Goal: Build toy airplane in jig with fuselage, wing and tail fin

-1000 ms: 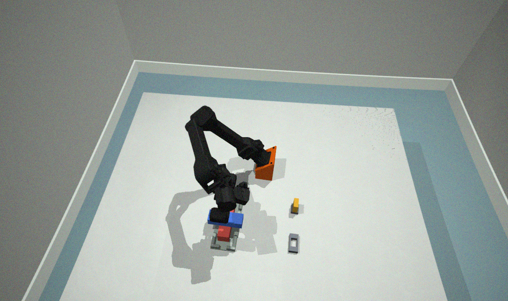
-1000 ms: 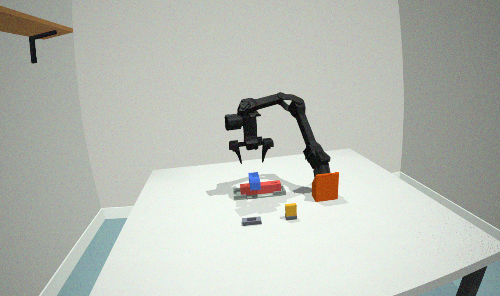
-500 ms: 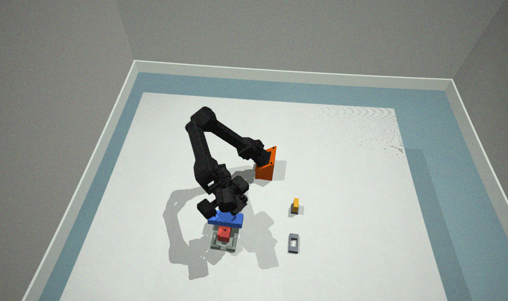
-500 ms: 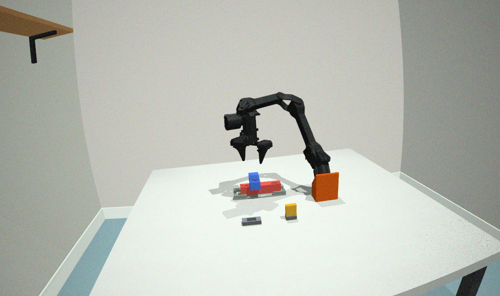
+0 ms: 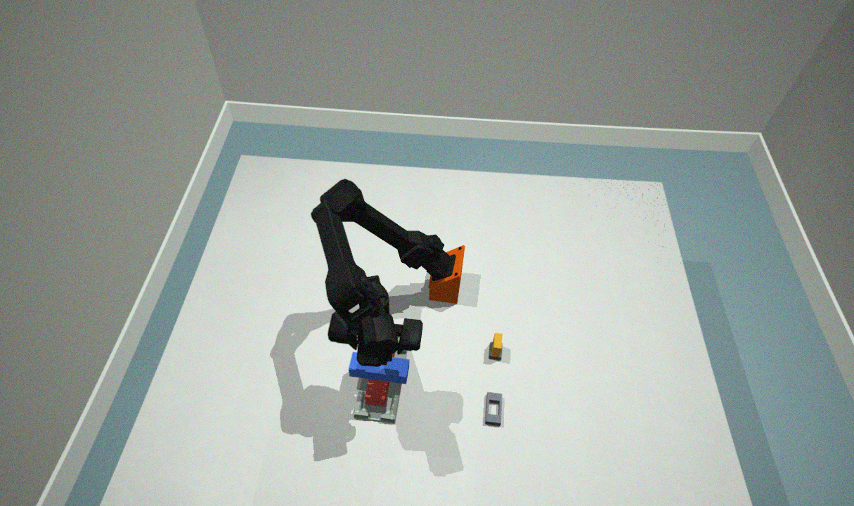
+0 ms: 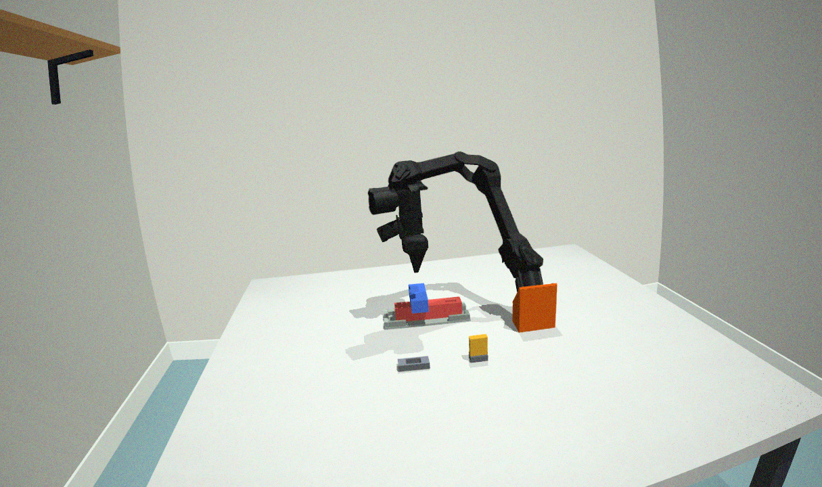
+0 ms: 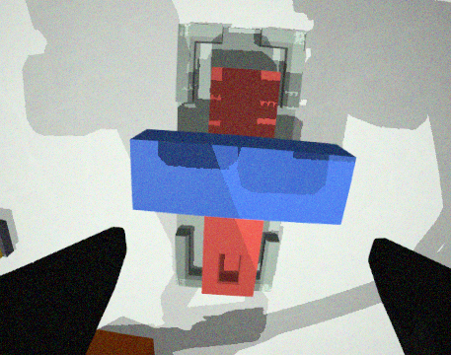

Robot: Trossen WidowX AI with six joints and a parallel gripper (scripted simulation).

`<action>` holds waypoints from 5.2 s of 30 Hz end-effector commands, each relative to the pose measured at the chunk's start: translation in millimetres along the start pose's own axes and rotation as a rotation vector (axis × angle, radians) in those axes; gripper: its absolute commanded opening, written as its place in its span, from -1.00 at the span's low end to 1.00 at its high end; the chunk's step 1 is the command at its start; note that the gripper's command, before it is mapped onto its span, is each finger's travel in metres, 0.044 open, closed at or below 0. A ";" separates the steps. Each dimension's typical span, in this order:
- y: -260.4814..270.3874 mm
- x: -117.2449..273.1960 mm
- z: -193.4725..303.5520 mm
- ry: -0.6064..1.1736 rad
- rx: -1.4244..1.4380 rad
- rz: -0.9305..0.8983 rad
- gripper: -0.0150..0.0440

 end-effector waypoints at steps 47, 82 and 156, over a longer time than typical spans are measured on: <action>265.6 -81.4 120.8 0.004 -0.030 -0.019 1.00; 265.3 -124.9 121.5 0.003 -0.031 -0.017 0.47; 241.2 8.0 106.8 0.006 -0.022 -0.036 -0.49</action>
Point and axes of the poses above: the point midway between the two fingers, 35 mm back from their tips, its own x axis back along the fingers, its own y axis across the jaws, z = x × y, the point moved 9 cm from there along x, back along the fingers, and after that the axes turned 2 degrees about -x, right-handed, at the moved point
